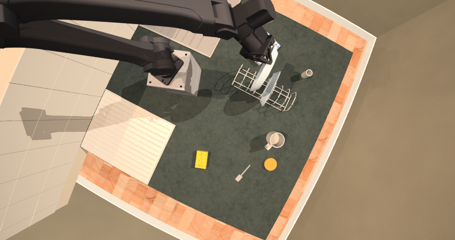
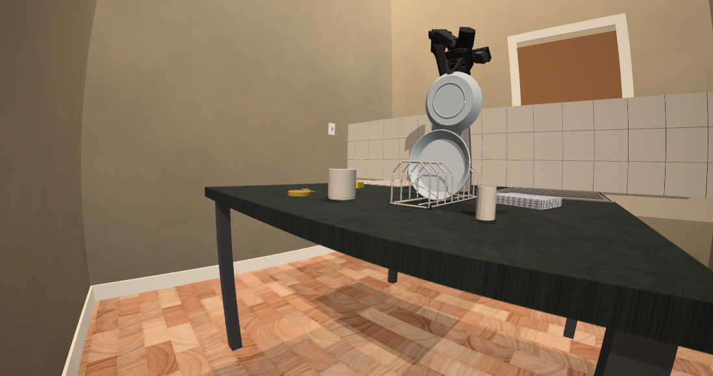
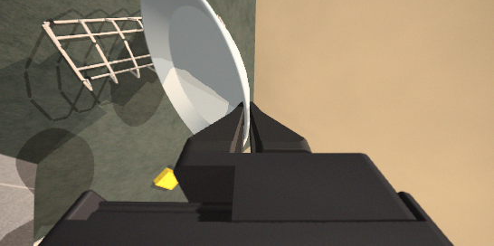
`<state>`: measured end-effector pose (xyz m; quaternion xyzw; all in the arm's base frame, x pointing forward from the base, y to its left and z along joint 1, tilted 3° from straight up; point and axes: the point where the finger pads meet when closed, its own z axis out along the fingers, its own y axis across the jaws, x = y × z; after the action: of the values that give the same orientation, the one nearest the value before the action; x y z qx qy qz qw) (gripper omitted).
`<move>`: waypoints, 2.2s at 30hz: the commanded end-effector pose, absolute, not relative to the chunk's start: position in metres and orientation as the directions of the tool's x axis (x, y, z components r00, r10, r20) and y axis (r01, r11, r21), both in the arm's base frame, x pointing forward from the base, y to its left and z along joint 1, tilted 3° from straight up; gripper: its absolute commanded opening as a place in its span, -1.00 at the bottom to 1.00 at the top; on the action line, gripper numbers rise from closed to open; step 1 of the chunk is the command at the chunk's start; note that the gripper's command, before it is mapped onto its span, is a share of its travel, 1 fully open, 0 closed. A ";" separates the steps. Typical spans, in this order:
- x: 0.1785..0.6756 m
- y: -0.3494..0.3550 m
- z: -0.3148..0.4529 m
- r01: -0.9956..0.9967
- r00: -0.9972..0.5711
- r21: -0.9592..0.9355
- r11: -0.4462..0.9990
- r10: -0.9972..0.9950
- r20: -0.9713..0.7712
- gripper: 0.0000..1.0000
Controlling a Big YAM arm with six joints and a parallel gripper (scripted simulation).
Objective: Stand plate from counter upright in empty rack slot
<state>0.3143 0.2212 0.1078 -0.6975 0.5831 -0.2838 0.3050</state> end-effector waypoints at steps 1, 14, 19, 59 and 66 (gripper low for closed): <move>0.323 0.231 0.121 -0.605 0.167 -0.788 -0.112 -0.986 0.012 -1.00; 0.324 0.227 0.106 -0.612 0.158 -0.783 -0.113 -0.987 0.019 -1.00; 0.323 0.225 0.093 -0.619 0.159 -0.776 -0.121 -0.987 0.027 -1.00; 0.325 0.225 0.074 -0.619 0.156 -0.776 -0.119 -0.987 0.027 -1.00; 0.326 0.225 0.067 -0.619 0.156 -0.776 -0.119 -0.987 0.027 -1.00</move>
<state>0.3147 0.2183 0.0597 -0.7009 0.5834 -0.2837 0.2966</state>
